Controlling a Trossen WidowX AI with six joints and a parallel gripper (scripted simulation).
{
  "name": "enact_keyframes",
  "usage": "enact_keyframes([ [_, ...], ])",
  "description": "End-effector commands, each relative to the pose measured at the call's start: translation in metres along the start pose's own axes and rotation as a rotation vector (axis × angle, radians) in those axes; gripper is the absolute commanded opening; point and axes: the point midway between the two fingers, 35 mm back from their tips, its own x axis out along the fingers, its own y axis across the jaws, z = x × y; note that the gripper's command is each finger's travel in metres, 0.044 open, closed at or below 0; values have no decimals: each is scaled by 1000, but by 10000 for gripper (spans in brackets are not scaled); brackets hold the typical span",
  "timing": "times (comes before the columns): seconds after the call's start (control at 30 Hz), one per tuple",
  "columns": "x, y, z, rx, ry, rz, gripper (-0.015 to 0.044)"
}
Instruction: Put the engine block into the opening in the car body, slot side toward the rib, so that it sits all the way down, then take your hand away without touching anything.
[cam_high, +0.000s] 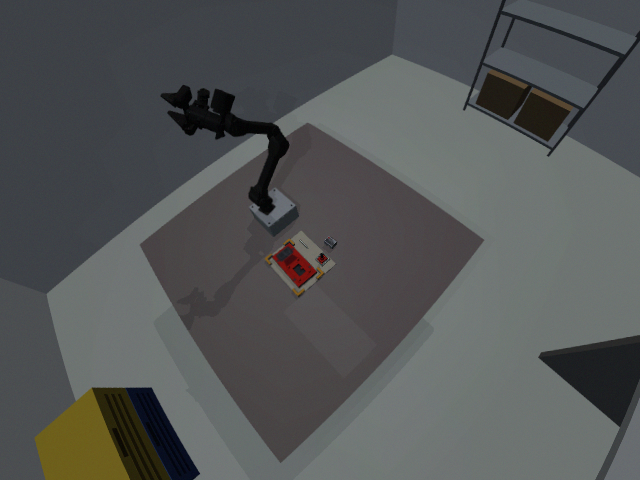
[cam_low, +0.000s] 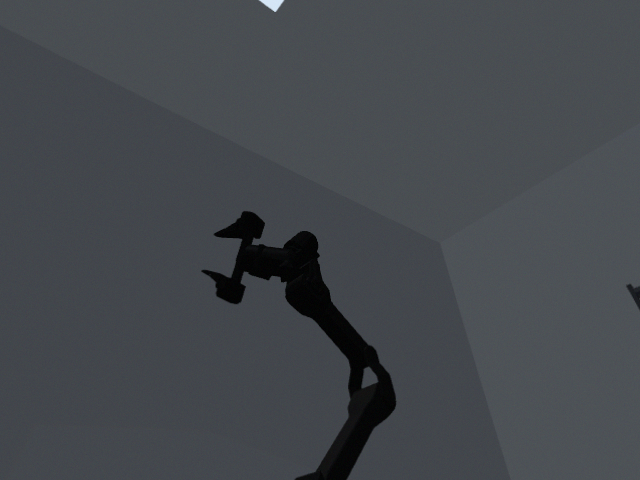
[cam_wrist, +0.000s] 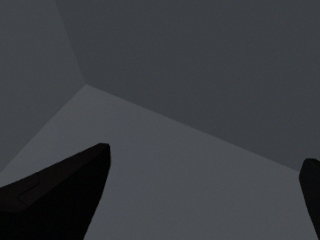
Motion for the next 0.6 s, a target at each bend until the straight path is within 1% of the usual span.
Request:
enact_keyframes([
  [0.0, 0, 0, 0, 0, 0, 0, 426],
  [0.03, 0, 0, -1, -1, 2, 0, 440],
  [0.33, -2, -3, -30, -49, 115, 6, 440],
  [0.57, -4, -5, -65, -193, 229, 28, 440],
])
